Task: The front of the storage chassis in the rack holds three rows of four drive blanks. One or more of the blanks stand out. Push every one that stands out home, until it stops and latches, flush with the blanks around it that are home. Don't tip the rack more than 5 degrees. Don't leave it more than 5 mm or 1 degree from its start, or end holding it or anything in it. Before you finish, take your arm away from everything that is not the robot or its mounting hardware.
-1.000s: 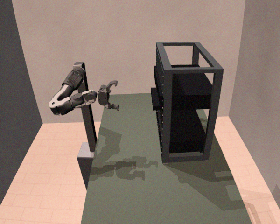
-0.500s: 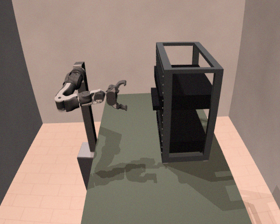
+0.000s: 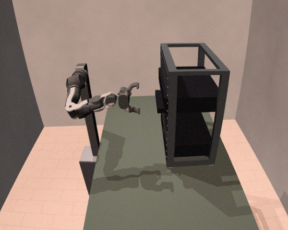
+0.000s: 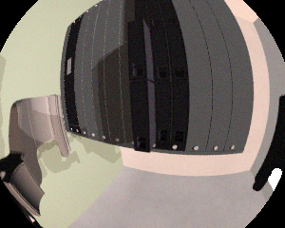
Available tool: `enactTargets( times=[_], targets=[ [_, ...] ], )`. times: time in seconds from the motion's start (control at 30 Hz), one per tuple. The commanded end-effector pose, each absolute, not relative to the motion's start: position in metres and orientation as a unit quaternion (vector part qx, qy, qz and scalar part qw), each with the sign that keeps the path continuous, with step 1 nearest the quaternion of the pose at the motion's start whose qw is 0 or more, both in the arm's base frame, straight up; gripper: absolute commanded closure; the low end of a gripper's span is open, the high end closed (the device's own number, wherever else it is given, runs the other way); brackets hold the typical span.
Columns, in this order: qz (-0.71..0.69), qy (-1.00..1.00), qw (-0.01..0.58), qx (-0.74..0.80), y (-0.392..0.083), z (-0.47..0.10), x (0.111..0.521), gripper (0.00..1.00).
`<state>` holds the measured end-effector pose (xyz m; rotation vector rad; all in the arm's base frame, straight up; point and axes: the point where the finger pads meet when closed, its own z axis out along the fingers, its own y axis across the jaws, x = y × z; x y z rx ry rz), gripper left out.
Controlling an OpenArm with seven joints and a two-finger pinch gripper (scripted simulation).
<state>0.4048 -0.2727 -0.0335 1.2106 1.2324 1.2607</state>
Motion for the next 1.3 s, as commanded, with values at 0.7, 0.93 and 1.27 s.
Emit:
enactTargets(
  times=[0.7,0.93,1.27],
  targets=[
    [0.514,0.513,0.483,0.490,-0.284,-0.024,0.448,0.00],
    [0.514,0.513,0.484,0.489,-0.284,-0.024,0.449,0.00],
    [0.514,0.513,0.484,0.489,-0.284,-0.024,0.449,0.00]
  ],
)
